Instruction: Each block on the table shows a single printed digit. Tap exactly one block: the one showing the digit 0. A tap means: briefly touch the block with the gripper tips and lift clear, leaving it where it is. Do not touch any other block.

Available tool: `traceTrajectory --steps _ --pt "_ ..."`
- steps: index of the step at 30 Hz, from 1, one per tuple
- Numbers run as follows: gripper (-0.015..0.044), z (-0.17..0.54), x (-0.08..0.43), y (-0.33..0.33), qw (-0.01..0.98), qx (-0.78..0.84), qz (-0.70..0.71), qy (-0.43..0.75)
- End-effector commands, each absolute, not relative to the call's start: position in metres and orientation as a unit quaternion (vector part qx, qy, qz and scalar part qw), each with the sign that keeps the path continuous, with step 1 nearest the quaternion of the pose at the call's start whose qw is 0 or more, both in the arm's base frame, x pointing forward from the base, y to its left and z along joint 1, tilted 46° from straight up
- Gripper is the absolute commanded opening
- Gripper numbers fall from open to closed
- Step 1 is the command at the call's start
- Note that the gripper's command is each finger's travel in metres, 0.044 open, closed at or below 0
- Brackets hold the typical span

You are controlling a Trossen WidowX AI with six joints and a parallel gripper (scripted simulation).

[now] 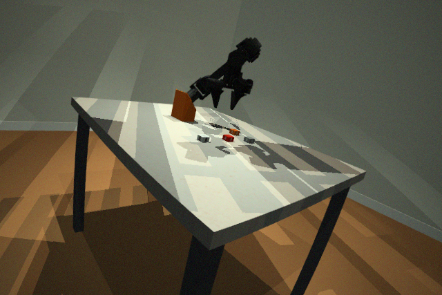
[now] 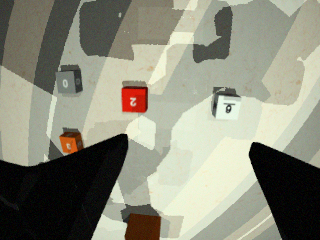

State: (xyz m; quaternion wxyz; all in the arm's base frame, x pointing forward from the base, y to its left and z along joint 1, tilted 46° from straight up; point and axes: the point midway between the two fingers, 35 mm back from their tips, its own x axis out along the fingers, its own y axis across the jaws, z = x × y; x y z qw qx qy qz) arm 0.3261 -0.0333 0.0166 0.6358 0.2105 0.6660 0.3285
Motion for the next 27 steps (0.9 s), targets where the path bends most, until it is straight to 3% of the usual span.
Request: traceTrajectory --steps 1,27 --pt "0.04 0.051 0.316 0.002 0.636 0.213 0.336 0.662" --pt "0.04 0.067 0.307 0.015 0.636 0.214 0.336 0.662"
